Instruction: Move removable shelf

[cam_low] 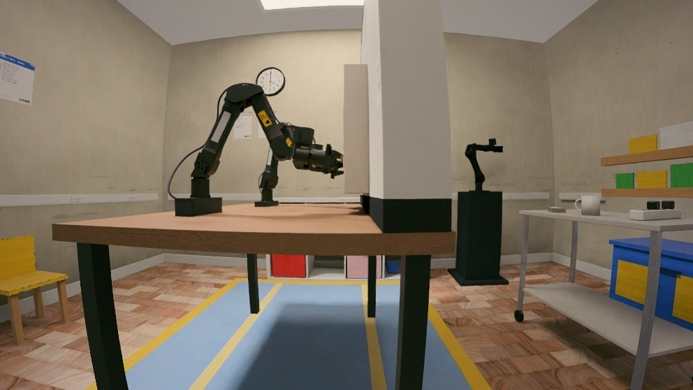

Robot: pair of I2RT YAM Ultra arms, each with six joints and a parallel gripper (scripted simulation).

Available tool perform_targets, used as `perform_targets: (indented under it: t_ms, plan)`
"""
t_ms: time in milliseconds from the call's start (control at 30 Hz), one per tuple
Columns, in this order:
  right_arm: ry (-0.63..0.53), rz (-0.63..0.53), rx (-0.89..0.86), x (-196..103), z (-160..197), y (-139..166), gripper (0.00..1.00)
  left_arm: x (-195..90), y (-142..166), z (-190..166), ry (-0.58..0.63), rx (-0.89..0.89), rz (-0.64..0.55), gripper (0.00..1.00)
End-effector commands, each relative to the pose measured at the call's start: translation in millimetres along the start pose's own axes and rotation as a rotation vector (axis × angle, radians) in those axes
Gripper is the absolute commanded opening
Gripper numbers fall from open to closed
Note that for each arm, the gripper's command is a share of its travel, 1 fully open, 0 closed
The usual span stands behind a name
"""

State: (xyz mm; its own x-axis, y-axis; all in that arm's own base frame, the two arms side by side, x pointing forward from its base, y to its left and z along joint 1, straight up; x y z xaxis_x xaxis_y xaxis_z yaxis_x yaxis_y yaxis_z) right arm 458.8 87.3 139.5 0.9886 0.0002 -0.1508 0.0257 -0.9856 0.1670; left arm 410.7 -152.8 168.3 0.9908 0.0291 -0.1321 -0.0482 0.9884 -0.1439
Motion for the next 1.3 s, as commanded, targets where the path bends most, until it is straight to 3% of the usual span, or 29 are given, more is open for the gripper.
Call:
perform_targets:
  t_ms: [0, 1267]
  plan:
    - [0.149, 0.026, 0.013, 8, -48, 10, 0.0, 7, -6, 40, -0.133, -0.012, -0.009, 0.0]
    - [0.149, 0.026, 0.013, 7, -58, 12, 0.0, 6, -7, 49, -0.133, -0.012, -0.009, 0.0]
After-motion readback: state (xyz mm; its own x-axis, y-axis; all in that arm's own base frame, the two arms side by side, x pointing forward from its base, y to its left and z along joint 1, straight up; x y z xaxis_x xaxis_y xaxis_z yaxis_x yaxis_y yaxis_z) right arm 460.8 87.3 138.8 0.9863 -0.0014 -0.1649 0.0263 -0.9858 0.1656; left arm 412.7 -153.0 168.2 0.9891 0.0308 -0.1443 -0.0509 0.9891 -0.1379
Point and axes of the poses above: on each arm, the point where the finger pads meet when closed, its own x axis out along the fingers, its own z axis across the jaws, y = z × x, the point moved 6 cm from there along -x, back along the fingers, and after that the axes turned 9 degrees about -x, right-handed, at the moved point
